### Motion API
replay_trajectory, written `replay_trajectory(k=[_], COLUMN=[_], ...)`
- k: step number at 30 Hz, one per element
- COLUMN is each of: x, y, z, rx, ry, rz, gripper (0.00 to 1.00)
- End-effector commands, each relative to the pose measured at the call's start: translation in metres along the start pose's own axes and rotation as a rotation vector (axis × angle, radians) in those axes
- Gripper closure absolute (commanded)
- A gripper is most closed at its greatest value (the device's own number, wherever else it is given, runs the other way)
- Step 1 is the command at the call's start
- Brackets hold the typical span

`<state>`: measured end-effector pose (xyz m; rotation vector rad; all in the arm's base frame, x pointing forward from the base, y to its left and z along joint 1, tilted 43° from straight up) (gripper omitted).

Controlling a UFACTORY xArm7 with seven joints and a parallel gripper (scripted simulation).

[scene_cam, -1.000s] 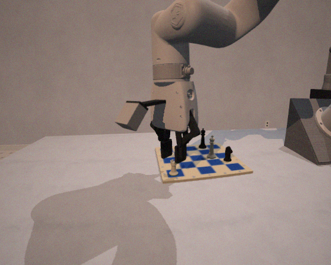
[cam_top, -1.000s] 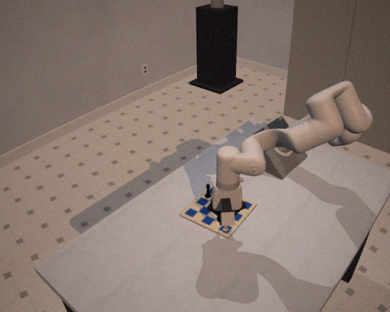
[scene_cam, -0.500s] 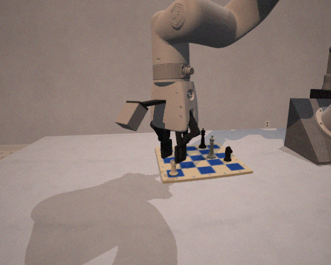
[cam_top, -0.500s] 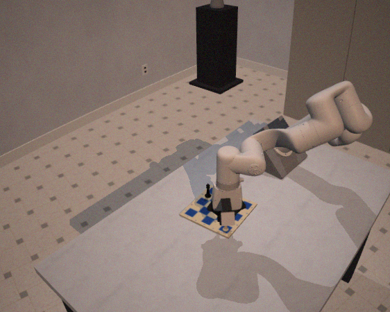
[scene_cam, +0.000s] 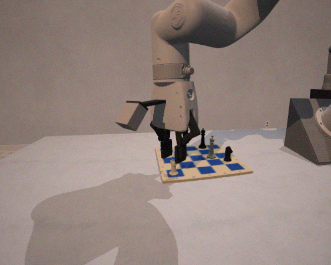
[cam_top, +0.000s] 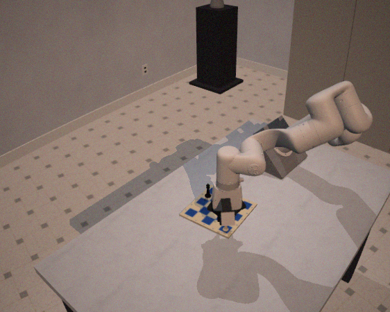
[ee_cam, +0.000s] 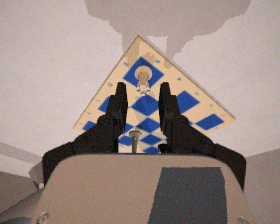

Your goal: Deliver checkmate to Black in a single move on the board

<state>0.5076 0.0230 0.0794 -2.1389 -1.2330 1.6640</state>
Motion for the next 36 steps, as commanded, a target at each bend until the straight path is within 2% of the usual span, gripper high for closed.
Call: replay_trajectory(k=[1, 13, 26, 36], x=[-0.002, 0.006, 0.027, 0.029], y=[0.001, 0.001, 0.001, 0.001], z=[-0.001, -0.001, -0.001, -0.001], rx=[0.000, 0.000, 0.000, 0.000], ry=[0.003, 0.003, 0.003, 0.003], rz=[0.004, 0.004, 0.004, 0.004], gripper=[0.63, 0.63, 0.63, 0.63])
Point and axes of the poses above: the point where the finger pads meet when closed, its own x axis out along the fingers, its own y axis across the jaws, z = x × y, the point moved 5 cm from there along -x, back along the fingers, and after that the axes turned 14 degrees about x, right-handed, at the moved point
